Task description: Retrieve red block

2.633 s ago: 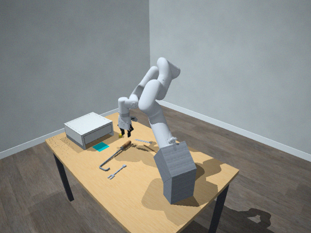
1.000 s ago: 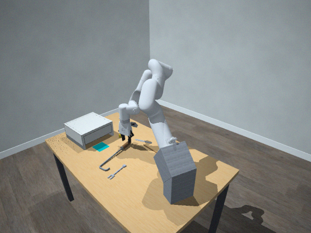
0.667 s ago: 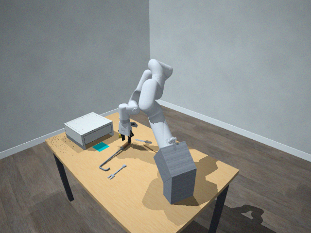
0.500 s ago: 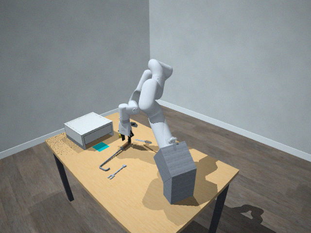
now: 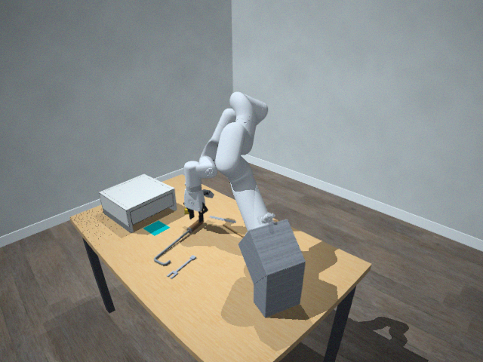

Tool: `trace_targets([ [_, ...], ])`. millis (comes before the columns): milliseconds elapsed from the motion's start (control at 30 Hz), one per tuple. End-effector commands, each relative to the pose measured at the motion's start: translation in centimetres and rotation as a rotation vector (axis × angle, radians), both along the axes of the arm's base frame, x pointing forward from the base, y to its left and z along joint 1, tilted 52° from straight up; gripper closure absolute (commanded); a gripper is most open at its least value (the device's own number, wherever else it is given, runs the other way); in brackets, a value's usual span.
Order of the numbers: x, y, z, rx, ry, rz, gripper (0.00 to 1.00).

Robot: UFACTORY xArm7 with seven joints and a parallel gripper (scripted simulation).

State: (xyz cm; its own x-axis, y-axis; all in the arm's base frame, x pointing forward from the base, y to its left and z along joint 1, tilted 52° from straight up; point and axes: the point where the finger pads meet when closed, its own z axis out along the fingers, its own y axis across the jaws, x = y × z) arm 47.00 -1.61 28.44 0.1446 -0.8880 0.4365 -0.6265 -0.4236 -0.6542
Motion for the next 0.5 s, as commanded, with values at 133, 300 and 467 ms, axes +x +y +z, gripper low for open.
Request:
trace_targets([
  [133, 0.25, -0.01, -0.09, 0.0, -0.002, 0.001, 0.43],
  [300, 0.59, -0.09, -0.35, 0.0, -0.002, 0.001, 0.43],
  [467, 0.93, -0.17, -0.63, 0.0, -0.002, 0.001, 0.43],
])
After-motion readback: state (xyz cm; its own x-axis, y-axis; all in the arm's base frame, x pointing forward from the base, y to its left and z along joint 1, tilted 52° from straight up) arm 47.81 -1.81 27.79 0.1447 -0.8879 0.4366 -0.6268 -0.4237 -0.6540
